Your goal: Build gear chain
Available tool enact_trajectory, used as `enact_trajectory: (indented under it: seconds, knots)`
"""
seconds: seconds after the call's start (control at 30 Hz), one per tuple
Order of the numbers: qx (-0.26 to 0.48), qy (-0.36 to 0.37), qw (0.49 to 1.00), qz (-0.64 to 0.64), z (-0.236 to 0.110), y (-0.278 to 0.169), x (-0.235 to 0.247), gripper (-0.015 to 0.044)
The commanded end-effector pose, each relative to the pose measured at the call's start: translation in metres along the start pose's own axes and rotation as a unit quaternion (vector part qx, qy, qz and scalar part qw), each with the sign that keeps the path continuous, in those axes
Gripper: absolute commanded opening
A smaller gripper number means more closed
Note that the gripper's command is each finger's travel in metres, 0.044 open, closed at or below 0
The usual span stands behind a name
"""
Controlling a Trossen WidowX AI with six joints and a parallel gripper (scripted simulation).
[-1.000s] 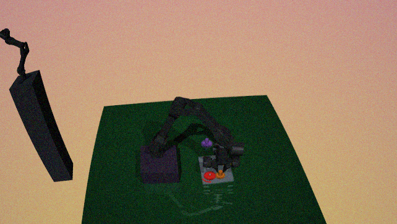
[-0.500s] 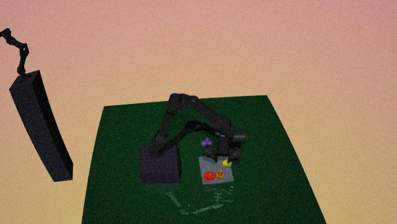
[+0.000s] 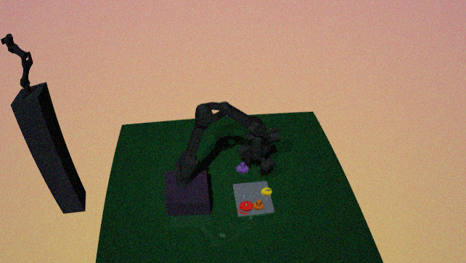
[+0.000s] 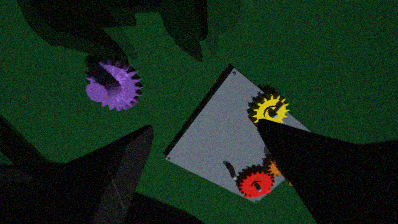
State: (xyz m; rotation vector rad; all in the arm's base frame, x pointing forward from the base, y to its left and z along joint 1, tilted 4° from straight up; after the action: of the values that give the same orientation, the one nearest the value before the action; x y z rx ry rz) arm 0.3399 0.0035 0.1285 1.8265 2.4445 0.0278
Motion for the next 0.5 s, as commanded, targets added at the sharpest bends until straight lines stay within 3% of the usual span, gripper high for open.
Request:
enact_trajectory:
  seconds: [0.0,0.17,0.47]
  knots:
    - [0.005,0.001,0.981,0.192,0.002,0.010,0.069,0.0440]
    - [0.006,0.003,0.957,0.292,0.002,0.007,0.107,0.0440]
    - [0.006,0.003,0.955,0.297,0.002,0.006,0.110,0.0440]
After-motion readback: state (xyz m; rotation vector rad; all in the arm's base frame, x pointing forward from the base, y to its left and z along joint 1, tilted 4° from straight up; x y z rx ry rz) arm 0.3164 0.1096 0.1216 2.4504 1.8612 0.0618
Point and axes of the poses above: the point midway between the two fingers, 35 mm back from their tips, its own z axis out along the fingers, its own x axis across the jaws, y = z × x, the point moved 9 cm from there along -z, back along the fingers, and after that the axes turned 11 degrees about z, right-handed, at the moved point
